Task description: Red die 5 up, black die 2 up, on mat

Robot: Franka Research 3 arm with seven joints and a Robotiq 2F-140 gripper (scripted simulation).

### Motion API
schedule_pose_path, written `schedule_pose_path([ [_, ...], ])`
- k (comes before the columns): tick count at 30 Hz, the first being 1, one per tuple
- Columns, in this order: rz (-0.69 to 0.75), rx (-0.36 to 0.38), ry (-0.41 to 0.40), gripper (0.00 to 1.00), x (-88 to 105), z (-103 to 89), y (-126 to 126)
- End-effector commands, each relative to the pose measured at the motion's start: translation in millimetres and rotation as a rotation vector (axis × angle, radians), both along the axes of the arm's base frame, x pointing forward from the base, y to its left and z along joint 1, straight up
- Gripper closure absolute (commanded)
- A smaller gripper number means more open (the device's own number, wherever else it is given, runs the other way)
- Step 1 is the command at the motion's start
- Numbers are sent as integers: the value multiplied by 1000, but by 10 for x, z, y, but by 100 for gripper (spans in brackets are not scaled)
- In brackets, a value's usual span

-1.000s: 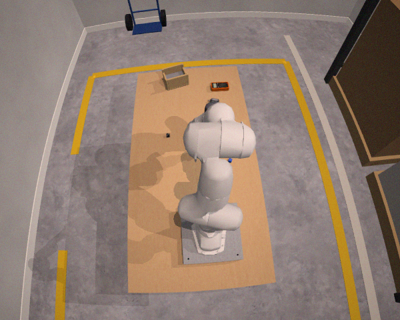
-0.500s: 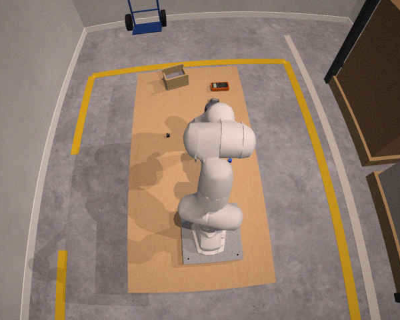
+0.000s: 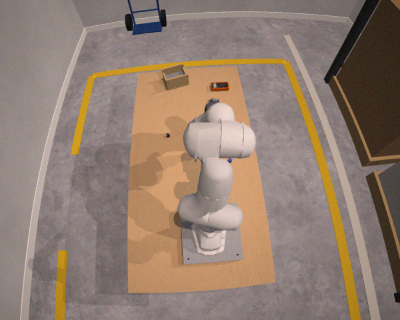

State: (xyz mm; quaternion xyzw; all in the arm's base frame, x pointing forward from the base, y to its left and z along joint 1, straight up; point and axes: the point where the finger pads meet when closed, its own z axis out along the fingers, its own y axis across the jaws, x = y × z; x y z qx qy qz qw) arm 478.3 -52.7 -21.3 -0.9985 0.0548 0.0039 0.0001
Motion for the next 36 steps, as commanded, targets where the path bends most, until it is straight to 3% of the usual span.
schedule_pose_path([
  [1, -4, -1, -2, 82, 4, 1, -1],
  [36, -4, -1, -2, 82, 4, -36, -1],
])
